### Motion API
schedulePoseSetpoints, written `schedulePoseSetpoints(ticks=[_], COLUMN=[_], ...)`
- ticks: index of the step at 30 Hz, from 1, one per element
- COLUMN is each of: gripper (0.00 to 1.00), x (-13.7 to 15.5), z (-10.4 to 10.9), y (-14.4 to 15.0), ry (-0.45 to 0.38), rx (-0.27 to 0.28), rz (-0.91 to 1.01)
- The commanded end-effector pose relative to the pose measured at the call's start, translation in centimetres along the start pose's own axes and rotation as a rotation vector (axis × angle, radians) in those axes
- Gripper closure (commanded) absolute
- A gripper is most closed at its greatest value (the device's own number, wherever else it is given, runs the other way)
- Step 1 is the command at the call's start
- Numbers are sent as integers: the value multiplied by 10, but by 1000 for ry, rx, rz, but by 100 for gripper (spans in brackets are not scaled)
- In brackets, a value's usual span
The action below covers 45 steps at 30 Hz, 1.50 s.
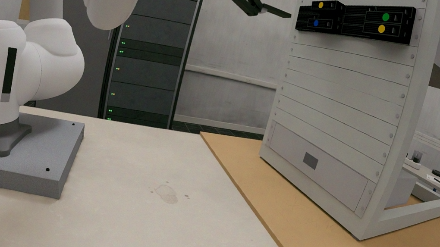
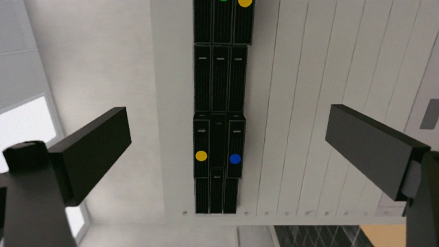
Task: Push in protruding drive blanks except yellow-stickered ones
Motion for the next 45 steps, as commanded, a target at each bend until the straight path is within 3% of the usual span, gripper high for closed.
schedulePoseSetpoints(ticks=[1,14,45], gripper=[0,0,0], x=[0,3,3], z=[1,11,12], y=[0,7,8], ry=[0,-1,-1], rx=[-2,-12,-12], rz=[-2,-34,-36])
Point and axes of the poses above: the point where the finger pads meet when closed, its own z axis back along the fingers, its own y axis across the jaws, x = y × z, the point moved 9 cm from there along z, back along the fingers, and after that the axes turned 7 degrees about z, right-handed, at the moved point
